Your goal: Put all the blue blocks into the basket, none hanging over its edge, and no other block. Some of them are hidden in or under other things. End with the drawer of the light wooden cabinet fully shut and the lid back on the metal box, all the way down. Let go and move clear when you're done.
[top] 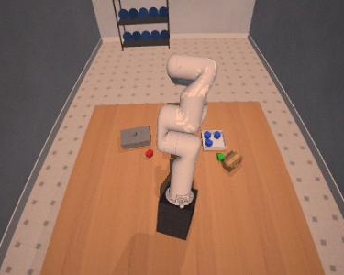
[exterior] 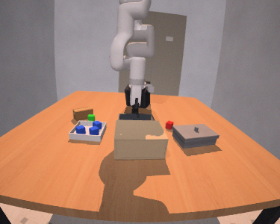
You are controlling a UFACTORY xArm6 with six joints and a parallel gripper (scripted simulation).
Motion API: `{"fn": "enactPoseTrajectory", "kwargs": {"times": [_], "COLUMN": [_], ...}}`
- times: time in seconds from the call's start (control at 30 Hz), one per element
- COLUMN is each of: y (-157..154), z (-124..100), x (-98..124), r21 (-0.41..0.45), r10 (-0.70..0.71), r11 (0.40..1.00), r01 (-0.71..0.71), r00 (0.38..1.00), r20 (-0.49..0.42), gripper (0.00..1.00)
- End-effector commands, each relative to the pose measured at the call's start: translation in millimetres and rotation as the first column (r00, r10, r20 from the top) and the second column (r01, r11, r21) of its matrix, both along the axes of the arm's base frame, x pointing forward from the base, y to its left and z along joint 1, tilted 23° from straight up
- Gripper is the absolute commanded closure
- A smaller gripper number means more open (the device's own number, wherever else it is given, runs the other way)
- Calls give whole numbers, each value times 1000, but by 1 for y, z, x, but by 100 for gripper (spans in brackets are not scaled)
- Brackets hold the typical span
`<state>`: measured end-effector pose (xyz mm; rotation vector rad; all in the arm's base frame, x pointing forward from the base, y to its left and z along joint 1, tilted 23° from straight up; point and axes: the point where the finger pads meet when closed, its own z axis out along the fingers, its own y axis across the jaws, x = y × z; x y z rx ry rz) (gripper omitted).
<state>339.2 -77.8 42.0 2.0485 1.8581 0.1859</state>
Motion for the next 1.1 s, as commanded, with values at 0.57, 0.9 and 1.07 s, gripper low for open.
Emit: {"fn": "enactPoseTrajectory", "kwargs": {"times": [0.57, 0.9, 1.07], "y": [0, 0, 1], "z": [1, 2, 5], "x": [1, 0, -1], "r21": [0, 0, 0], "r10": [0, 0, 0], "r11": [1000, 1000, 1000], "r01": [0, 0, 0], "r00": [1000, 1000, 1000], "r20": [2, 2, 2], "gripper": [76, 76, 76]}}
